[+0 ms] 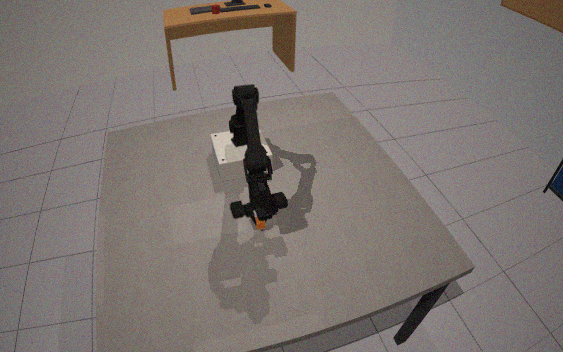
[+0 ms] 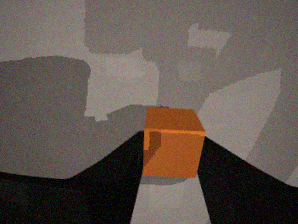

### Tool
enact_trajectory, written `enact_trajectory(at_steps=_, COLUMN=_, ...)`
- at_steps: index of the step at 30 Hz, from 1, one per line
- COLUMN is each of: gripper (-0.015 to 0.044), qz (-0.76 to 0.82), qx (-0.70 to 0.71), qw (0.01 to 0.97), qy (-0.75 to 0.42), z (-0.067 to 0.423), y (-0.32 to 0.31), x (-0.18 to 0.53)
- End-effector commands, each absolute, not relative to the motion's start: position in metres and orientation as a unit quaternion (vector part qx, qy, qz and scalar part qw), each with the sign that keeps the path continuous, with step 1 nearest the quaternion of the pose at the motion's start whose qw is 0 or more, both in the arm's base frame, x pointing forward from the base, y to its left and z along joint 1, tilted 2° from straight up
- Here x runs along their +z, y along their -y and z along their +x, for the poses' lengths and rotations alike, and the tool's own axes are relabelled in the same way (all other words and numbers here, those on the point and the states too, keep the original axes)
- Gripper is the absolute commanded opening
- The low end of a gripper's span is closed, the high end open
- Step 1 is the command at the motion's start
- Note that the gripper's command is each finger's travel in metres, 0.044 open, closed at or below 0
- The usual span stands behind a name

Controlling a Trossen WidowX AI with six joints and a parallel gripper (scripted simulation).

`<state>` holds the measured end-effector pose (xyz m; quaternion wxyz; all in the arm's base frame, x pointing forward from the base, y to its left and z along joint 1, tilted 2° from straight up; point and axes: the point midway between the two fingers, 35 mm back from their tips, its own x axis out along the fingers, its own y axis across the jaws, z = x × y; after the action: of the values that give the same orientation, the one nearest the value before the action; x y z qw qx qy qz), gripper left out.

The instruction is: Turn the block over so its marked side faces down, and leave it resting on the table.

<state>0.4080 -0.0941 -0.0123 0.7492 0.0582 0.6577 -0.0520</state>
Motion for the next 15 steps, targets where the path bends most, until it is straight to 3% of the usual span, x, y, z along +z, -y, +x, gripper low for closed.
enact_trajectory(at_steps=1, gripper=0.0, qz=0.059, qx=-0.053, qw=0.766, qy=-0.637, z=0.4092, y=0.0938, x=-0.0128)
enact_trajectory(at_steps=15, gripper=0.0, qz=0.054, qx=-0.058, qw=0.827, qy=-0.557, z=0.4078, y=0.0936, x=-0.0173)
